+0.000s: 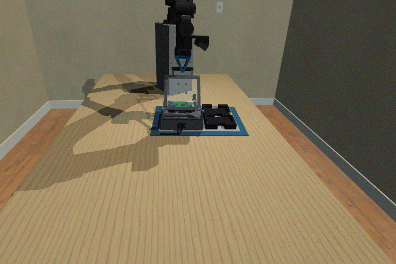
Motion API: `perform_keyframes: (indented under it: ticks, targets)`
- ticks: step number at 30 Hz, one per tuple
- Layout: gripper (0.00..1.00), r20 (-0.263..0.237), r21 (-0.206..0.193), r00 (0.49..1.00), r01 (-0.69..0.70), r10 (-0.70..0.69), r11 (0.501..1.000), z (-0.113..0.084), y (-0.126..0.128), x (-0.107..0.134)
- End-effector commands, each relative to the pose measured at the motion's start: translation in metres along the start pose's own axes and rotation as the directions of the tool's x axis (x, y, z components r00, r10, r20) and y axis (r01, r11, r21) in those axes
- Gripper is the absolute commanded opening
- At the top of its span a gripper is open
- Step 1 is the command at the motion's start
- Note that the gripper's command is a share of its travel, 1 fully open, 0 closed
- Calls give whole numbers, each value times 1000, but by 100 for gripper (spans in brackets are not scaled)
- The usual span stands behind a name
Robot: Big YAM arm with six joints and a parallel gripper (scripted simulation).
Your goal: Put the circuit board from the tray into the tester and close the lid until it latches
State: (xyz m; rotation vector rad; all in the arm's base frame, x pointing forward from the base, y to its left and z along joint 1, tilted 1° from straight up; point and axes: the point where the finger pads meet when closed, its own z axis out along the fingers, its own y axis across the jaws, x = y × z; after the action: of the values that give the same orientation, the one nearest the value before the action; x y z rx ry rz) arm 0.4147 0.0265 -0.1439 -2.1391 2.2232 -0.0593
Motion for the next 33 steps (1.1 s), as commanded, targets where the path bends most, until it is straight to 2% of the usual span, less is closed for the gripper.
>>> perform_keyframes:
  ticks: [1, 13, 33]
  targets:
    - [0, -1, -48, 1000, 3, -3, 999, 23, 25, -4]
    - [0, -1, -50, 1000, 2, -2, 999, 47, 49, -3]
    - [0, -2, -51, 1000, 1, -1, 999, 77, 69, -1]
